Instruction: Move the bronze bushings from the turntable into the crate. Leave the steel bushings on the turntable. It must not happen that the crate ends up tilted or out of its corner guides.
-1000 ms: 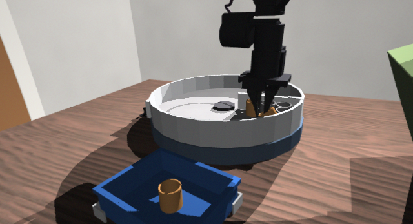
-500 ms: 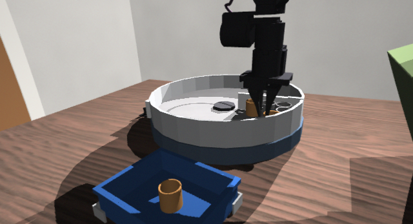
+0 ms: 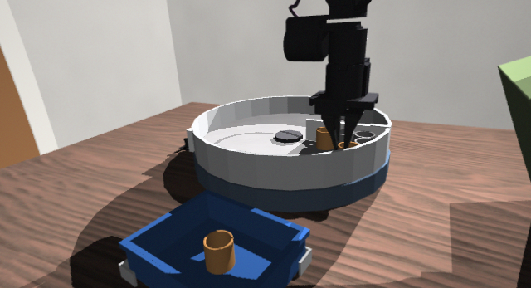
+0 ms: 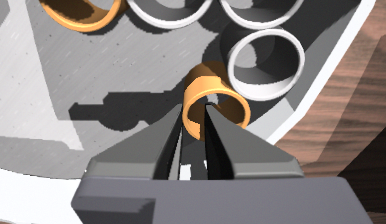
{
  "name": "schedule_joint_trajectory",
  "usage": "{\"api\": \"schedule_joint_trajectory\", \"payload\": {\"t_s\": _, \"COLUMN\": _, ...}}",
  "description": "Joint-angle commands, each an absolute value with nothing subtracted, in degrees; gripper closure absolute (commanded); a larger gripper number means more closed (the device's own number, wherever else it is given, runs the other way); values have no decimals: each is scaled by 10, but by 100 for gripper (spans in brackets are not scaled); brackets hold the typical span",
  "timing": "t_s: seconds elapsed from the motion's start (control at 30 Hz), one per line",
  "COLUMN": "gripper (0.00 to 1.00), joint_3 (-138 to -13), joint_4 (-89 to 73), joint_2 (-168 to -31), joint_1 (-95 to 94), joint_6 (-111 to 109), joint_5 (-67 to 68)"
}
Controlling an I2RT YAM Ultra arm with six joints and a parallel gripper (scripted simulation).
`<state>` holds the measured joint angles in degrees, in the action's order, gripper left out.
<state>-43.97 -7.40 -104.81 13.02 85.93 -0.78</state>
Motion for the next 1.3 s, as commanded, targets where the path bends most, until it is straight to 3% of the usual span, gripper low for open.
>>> {"api": "schedule_joint_trajectory", "payload": {"t_s": 0.0, "gripper": 85, "joint_3": -433, "joint_4": -82, "joint_2": -1030, "joint_1": 130, "joint_6": 862, "joint_5": -4}}
{"api": "schedule_joint_trajectory", "payload": {"t_s": 1.27, "gripper": 85, "joint_3": -442, "joint_4": -68, "joint_2": -1043, "joint_1": 130, "joint_6": 862, "joint_5": -4}}
